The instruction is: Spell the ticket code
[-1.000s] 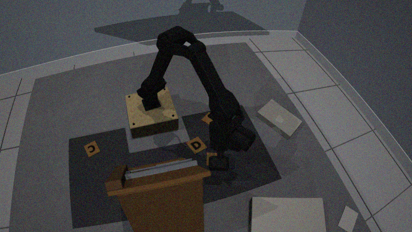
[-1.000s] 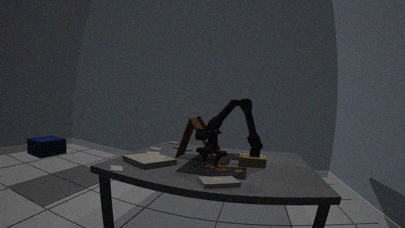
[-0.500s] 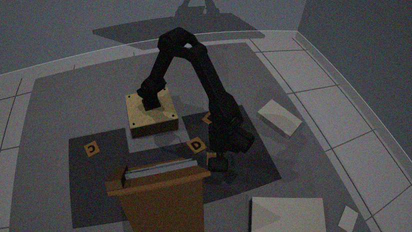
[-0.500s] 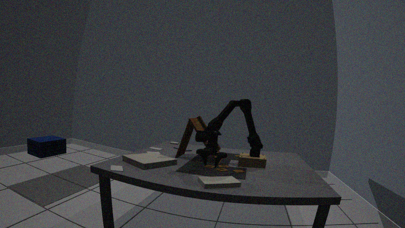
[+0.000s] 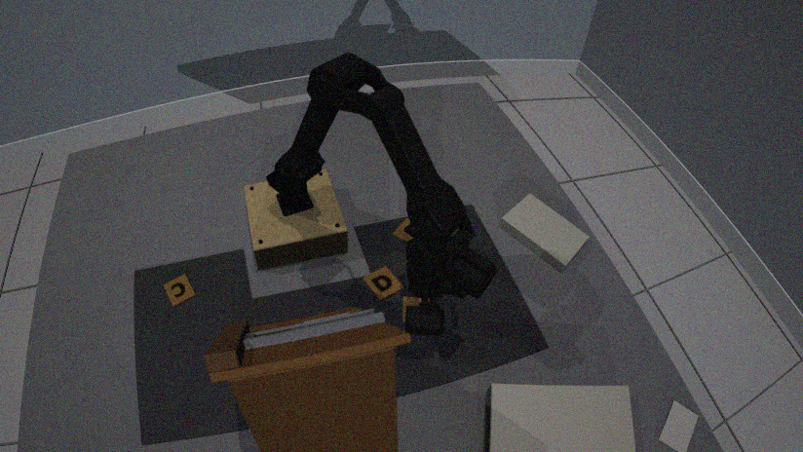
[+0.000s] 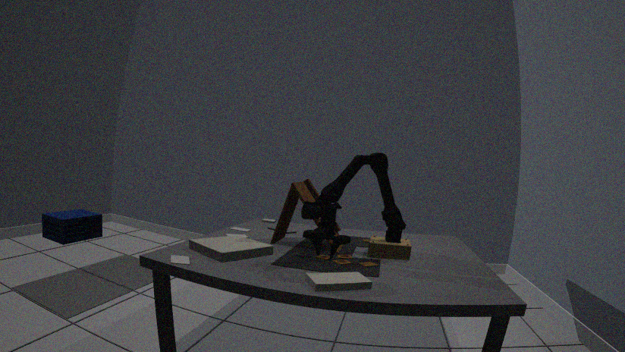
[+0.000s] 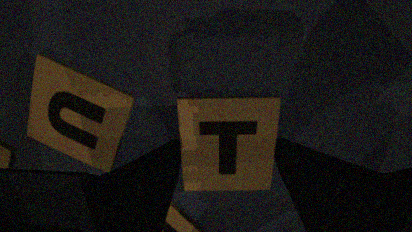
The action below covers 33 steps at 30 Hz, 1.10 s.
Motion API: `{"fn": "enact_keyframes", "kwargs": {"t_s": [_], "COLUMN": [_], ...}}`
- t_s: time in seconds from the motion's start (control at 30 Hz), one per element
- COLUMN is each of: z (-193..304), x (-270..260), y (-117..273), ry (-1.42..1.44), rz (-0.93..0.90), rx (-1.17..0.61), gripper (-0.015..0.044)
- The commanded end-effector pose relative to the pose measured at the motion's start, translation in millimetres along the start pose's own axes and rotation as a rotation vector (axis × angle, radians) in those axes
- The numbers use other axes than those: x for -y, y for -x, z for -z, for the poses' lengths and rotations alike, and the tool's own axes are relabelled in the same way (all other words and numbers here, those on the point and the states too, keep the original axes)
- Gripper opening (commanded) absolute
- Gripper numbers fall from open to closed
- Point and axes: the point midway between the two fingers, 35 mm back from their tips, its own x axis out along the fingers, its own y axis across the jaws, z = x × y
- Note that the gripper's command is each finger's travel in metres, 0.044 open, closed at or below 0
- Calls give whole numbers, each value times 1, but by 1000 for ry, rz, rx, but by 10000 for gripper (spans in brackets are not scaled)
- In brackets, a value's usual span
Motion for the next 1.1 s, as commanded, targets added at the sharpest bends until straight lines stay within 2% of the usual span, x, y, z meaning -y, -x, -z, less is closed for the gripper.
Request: {"fn": "enact_keyframes", "kwargs": {"t_s": [0.0, 0.23, 1.07], "z": [0, 0, -1], "x": [0, -1, -3], "y": [2, 7, 24], "ry": [-4, -4, -4], "rz": [3, 3, 3], "rx": [-1, -1, -1], "gripper": [181, 0, 0]}}
